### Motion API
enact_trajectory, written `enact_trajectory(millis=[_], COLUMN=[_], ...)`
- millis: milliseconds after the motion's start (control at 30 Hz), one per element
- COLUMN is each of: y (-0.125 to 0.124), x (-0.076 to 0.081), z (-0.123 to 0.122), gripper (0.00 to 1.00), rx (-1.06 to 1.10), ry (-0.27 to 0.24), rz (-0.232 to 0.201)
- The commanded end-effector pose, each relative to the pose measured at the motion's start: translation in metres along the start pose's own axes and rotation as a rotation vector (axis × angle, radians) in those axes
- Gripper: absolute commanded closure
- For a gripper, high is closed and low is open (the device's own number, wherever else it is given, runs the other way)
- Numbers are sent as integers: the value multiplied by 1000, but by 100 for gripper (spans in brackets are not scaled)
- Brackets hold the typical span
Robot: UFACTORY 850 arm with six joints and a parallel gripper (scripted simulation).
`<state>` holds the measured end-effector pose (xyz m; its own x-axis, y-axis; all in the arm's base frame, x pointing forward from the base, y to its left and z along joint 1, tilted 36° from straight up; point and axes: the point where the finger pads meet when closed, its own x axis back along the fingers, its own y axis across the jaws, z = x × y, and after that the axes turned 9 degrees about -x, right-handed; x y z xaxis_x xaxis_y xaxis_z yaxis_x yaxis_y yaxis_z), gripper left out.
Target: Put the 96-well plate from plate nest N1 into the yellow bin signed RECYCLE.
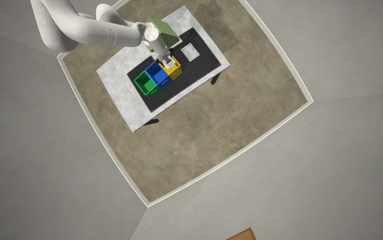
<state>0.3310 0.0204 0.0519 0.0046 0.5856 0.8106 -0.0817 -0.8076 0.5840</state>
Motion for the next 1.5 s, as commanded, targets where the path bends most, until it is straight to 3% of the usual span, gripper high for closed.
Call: enact_trajectory(millis=[0, 133, 1467], y=[0, 0, -1], x=[-6, -13, -16], z=[1, 1, 0], gripper=[100, 100, 100], rx=[0, 0, 0], ry=[1, 1, 1], rz=[1, 1, 1])
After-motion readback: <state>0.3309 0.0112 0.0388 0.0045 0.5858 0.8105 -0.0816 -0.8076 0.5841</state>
